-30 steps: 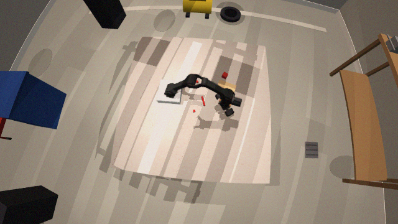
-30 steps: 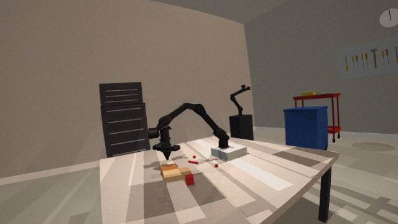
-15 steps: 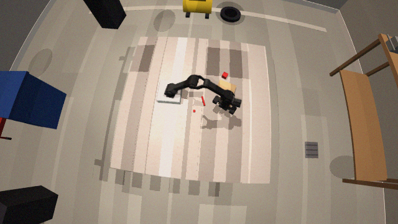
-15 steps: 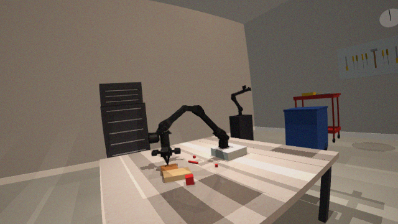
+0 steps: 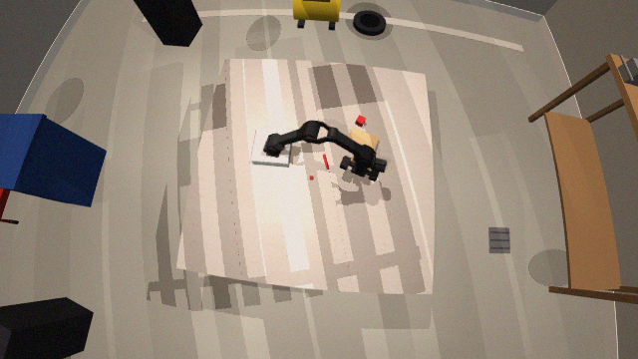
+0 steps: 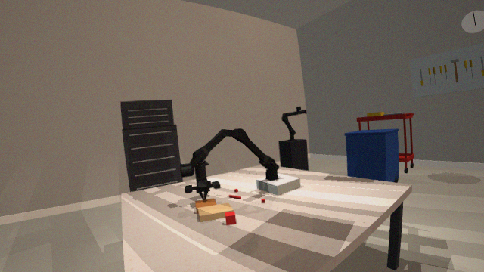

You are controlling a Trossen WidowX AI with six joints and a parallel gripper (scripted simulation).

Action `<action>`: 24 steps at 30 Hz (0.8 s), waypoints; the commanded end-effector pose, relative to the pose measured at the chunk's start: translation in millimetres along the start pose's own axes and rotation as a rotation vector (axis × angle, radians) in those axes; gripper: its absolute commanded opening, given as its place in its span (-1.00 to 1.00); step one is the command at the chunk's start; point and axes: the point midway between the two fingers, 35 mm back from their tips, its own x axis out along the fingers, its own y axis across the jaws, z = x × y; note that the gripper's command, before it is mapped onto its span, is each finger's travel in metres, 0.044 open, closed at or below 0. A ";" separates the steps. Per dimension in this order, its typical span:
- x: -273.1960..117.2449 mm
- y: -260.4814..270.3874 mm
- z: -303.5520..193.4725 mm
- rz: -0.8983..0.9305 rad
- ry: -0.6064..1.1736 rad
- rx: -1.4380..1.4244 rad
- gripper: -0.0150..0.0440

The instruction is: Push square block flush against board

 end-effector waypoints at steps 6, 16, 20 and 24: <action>0.6 -1.8 12.4 -0.001 -0.005 -0.009 -0.49; 0.4 -3.0 26.7 -0.001 -0.006 -0.009 -0.49; 0.3 -3.4 32.4 -0.001 -0.007 -0.009 -0.49; 0.2 -3.6 38.2 -0.001 -0.007 -0.009 -0.49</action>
